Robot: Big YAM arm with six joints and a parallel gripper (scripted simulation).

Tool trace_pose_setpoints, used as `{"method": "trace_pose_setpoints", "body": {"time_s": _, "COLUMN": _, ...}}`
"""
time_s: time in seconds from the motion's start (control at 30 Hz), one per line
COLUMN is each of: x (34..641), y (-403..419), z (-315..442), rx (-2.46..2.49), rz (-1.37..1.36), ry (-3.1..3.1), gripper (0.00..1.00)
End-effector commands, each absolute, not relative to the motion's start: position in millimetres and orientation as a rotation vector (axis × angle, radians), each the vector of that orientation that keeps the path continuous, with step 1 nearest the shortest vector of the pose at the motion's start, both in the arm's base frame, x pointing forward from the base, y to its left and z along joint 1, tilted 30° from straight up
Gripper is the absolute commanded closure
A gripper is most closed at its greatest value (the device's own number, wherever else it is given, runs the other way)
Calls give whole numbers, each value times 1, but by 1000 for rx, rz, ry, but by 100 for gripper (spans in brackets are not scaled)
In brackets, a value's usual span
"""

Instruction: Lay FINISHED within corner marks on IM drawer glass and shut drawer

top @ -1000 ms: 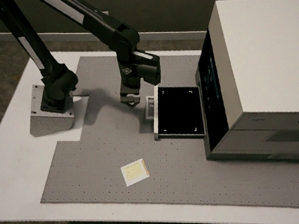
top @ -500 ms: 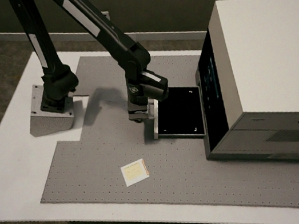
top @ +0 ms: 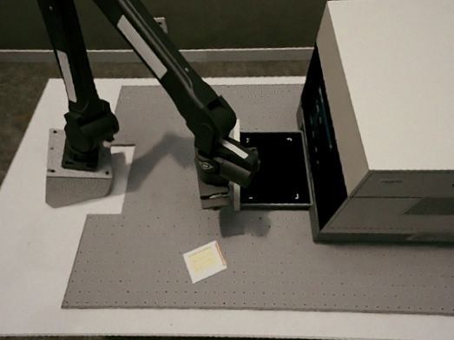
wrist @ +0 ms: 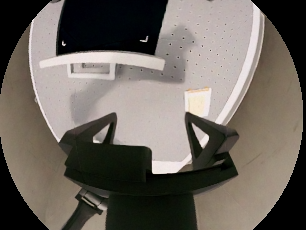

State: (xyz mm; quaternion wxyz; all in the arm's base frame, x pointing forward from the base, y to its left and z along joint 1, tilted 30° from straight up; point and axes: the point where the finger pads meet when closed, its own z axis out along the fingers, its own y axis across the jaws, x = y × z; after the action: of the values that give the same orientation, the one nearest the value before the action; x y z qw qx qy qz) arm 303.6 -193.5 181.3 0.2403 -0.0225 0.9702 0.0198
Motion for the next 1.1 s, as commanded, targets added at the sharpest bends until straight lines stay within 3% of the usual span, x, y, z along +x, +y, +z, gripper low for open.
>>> {"method": "trace_pose_setpoints", "body": {"time_s": 0.0, "x": 319, "y": -228, "z": 197, "rx": -139, "rz": -25, "ry": 2607, "gripper": 0}}
{"method": "trace_pose_setpoints", "body": {"time_s": 1.07, "x": 298, "y": -346, "z": 118, "rx": -348, "rz": -83, "ry": 2581, "gripper": 0}}
